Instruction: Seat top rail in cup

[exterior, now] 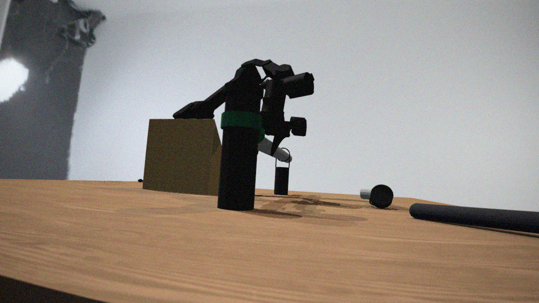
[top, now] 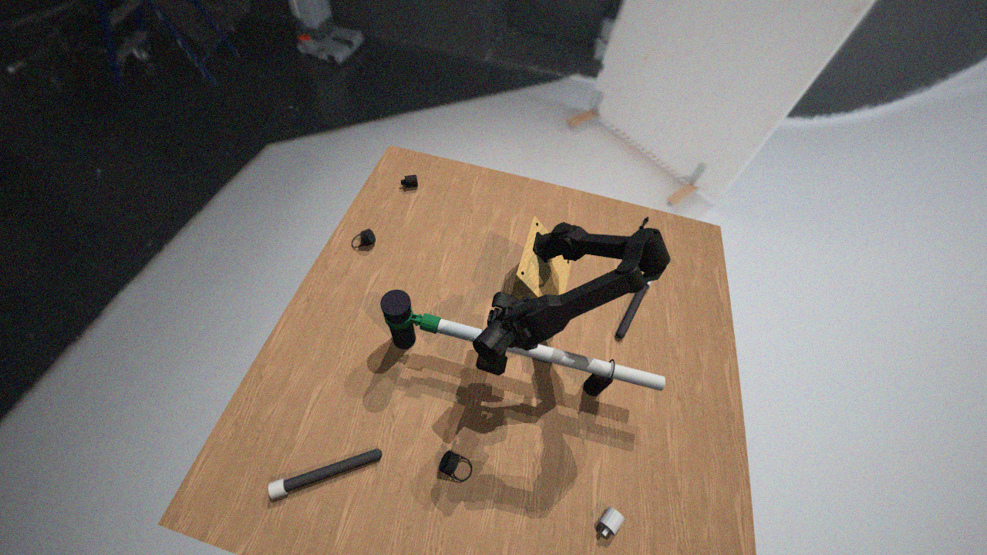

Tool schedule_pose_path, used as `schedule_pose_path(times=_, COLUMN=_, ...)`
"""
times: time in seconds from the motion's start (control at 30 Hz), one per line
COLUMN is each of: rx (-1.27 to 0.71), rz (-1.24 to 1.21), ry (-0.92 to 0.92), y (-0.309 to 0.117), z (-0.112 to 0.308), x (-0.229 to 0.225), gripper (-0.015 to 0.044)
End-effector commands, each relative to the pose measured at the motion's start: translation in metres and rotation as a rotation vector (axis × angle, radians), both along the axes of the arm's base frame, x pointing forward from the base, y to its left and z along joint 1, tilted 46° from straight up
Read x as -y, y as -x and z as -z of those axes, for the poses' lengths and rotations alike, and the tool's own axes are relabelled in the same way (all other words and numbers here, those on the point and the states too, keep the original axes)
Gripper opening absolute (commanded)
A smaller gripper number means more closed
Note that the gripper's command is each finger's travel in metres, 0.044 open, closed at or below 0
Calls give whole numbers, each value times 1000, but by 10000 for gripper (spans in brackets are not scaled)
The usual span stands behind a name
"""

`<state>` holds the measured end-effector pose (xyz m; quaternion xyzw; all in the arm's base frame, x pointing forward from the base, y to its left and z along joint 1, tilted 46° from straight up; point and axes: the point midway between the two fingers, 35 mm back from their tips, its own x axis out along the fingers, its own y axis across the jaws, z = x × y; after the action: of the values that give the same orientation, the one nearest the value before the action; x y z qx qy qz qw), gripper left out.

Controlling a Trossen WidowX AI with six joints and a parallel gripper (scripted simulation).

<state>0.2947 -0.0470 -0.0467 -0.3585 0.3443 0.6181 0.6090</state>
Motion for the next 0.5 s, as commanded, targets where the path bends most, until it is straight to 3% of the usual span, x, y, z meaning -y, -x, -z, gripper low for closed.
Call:
schedule_pose_path(times=0.0, rx=10, rz=7, ry=17, y=-3, z=-1, x=10, gripper=0)
schedule_pose_path(times=0.47, rx=10, rz=7, ry=17, y=-9, z=-1, x=15, gripper=0)
